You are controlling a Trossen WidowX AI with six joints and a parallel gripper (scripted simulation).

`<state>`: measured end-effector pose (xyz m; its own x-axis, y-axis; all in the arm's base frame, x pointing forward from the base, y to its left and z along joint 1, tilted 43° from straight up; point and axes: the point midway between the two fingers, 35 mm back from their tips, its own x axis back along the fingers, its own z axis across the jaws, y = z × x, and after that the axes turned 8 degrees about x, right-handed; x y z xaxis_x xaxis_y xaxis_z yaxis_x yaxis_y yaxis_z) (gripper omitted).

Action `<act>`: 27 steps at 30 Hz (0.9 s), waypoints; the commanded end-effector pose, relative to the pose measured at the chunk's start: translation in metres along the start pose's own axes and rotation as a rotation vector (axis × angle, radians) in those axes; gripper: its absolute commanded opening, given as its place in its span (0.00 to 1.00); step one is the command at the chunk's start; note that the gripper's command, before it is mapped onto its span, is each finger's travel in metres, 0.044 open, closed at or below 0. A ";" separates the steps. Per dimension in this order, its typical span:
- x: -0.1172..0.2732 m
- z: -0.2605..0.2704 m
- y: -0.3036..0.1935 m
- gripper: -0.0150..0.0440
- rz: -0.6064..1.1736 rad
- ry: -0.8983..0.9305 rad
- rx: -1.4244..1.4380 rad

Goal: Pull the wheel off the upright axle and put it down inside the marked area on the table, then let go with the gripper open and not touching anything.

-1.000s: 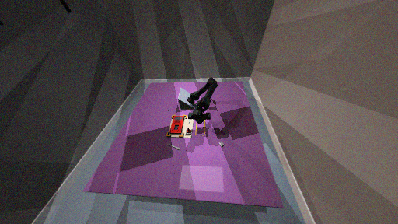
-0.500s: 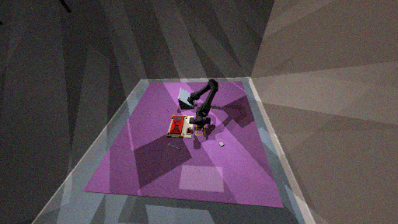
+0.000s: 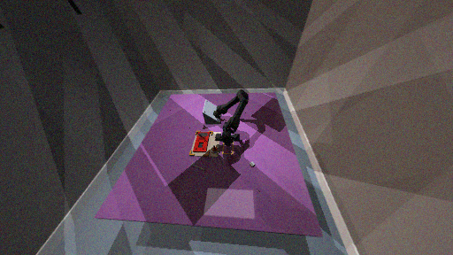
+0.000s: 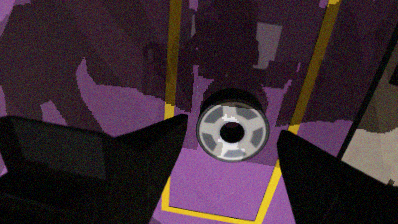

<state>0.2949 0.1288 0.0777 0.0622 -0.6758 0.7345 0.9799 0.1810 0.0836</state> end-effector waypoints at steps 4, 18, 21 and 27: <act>0.050 -0.001 0.002 0.76 -0.004 0.001 0.001; 0.102 -0.027 -0.084 1.00 0.001 0.000 -0.003; 0.102 -0.027 -0.084 1.00 0.001 0.000 -0.003; 0.102 -0.027 -0.084 1.00 0.001 0.000 -0.003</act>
<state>0.2264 0.0250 0.1283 0.0542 -0.6768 0.7342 0.9810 0.1734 0.0874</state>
